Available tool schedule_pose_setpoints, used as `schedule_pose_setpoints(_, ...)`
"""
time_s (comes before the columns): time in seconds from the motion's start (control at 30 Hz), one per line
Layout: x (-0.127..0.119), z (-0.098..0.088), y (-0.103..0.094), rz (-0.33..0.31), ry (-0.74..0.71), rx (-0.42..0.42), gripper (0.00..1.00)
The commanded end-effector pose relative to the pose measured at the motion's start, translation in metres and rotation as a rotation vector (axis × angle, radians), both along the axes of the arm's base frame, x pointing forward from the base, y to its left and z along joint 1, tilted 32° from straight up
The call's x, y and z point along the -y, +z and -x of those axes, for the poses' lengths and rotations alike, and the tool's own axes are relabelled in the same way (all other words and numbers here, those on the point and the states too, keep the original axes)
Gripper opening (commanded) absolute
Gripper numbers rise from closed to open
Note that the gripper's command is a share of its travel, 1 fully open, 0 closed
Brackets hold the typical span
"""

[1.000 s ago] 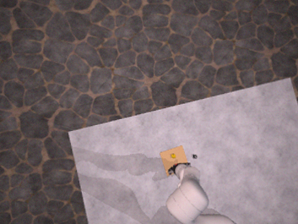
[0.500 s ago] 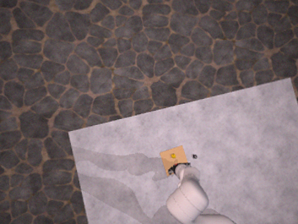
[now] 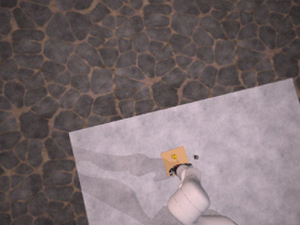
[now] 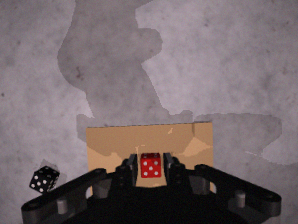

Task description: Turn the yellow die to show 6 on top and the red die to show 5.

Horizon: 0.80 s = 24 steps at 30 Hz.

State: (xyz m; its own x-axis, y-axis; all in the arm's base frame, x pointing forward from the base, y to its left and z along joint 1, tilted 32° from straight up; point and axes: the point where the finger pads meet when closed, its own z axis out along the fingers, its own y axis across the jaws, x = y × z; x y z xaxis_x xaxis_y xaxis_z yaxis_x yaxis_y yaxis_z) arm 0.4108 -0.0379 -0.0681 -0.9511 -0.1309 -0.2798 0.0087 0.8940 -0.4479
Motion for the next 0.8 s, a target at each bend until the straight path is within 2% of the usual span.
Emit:
schedule_pose_setpoints(0.0,0.0,0.0,0.0,-0.001,0.001,0.001,0.35)
schedule_pose_setpoints(0.47,-0.001,0.0,0.002,-0.001,0.001,0.001,0.35)
schedule_pose_setpoints(0.6,-0.006,0.004,0.011,-0.001,0.001,0.001,0.35)
schedule_pose_setpoints(0.77,-0.016,0.011,0.032,-0.001,0.001,0.001,0.35)
